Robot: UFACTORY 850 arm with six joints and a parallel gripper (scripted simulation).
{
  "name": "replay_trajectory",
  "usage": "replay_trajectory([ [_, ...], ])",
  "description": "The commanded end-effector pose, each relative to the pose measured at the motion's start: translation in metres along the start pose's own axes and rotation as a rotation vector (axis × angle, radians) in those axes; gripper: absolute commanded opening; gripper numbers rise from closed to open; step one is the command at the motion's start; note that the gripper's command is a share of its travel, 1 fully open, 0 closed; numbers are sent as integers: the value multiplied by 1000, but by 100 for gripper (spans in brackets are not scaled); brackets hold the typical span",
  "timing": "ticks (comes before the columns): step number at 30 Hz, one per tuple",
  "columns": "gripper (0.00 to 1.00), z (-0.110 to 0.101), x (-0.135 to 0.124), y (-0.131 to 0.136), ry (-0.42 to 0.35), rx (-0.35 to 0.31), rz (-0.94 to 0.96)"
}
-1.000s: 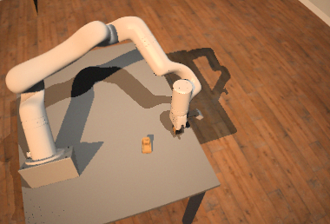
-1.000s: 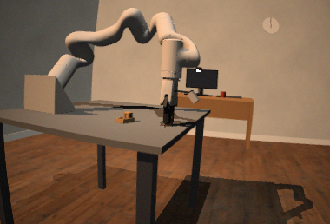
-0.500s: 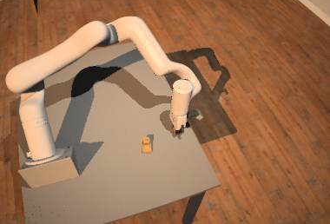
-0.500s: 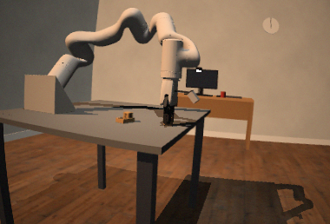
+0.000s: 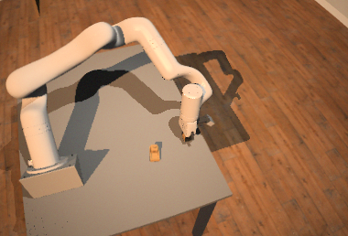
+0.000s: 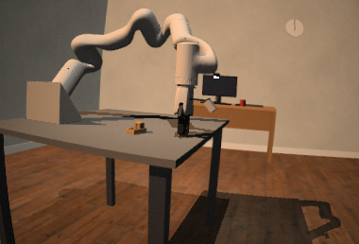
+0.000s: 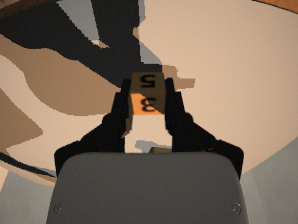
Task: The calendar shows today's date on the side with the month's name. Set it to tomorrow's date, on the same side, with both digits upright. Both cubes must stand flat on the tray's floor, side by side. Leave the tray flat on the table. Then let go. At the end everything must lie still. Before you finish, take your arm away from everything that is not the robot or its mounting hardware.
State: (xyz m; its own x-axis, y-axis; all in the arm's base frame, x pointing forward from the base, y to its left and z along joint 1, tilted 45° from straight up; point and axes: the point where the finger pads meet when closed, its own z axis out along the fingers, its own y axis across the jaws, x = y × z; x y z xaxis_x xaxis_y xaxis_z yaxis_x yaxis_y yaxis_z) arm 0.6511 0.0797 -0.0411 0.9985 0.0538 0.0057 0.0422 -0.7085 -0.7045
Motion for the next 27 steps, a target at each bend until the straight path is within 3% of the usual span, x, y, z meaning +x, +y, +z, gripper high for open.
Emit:
replay_trajectory([
  [1,27,-1,1,0,2,0,-1],
  [23,27,-1,1,0,2,0,-1],
  [27,35,-1,1,0,2,0,-1],
])
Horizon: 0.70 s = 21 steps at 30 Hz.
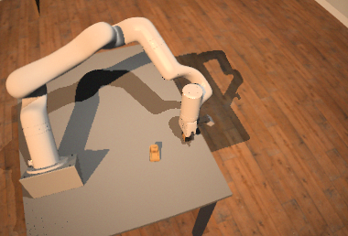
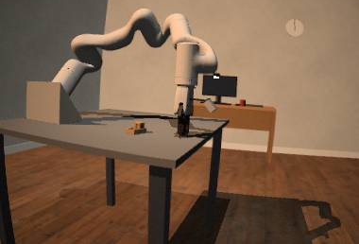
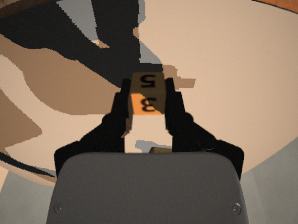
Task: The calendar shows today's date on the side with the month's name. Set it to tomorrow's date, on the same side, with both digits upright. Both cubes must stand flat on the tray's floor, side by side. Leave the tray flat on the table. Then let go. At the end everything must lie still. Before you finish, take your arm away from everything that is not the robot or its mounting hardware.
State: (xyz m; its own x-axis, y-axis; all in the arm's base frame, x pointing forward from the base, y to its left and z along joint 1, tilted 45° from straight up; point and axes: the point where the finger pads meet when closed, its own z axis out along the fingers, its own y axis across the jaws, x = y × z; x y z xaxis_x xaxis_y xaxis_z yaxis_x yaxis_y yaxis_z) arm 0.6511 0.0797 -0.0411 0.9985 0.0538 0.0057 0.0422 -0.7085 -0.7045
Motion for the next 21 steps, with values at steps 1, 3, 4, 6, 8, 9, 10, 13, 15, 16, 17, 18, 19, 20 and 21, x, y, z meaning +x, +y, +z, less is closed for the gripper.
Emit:
replay_trajectory([
  [1,35,-1,1,0,2,0,-1],
  [3,35,-1,1,0,2,0,-1],
  [4,35,-1,1,0,2,0,-1],
  [6,39,-1,1,0,2,0,-1],
  [8,43,-1,1,0,2,0,-1],
  [9,43,-1,1,0,2,0,-1],
  [10,43,-1,1,0,2,0,-1],
  [13,47,-1,1,0,2,0,-1],
  [15,47,-1,1,0,2,0,-1],
  [16,47,-1,1,0,2,0,-1],
  [17,47,-1,1,0,2,0,-1],
  [18,47,-1,1,0,2,0,-1],
  [19,47,-1,1,0,2,0,-1],
  [20,47,-1,1,0,2,0,-1],
  [21,47,-1,1,0,2,0,-1],
])
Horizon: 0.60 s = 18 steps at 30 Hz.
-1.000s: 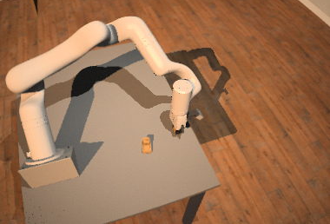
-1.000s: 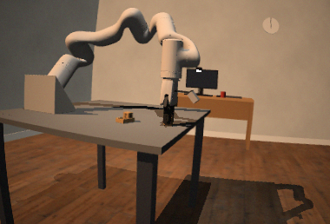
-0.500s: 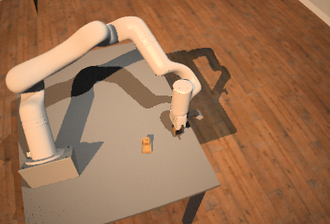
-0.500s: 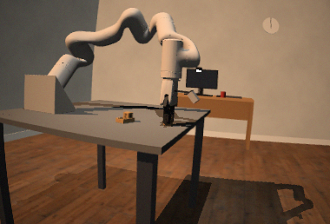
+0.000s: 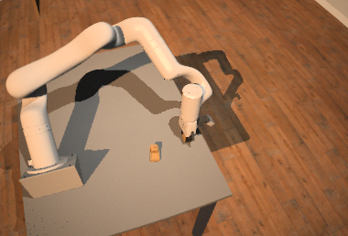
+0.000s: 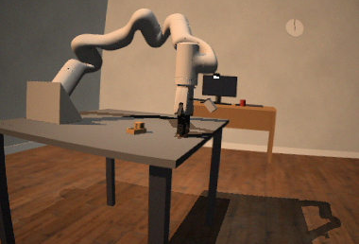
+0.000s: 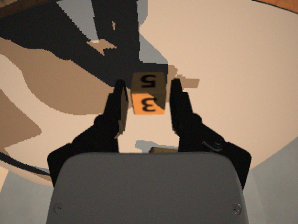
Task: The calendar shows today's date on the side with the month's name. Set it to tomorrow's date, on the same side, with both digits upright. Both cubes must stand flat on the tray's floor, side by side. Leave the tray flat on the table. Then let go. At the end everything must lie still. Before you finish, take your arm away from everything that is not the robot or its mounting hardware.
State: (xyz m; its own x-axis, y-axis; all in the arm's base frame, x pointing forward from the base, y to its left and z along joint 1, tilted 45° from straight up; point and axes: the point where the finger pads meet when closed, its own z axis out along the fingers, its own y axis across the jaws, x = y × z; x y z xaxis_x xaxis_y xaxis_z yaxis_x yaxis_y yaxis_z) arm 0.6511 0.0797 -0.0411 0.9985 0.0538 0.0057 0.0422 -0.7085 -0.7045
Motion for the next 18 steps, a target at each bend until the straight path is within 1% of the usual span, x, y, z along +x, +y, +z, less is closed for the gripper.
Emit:
replay_trajectory([
  [1,47,-1,1,0,2,0,-1],
  [4,47,-3,1,0,2,0,-1],
  [7,47,-9,1,0,2,0,-1],
  [11,47,-24,1,0,2,0,-1],
  [15,47,-46,1,0,2,0,-1],
  [17,47,-46,1,0,2,0,-1],
  [18,47,-51,1,0,2,0,-1],
])
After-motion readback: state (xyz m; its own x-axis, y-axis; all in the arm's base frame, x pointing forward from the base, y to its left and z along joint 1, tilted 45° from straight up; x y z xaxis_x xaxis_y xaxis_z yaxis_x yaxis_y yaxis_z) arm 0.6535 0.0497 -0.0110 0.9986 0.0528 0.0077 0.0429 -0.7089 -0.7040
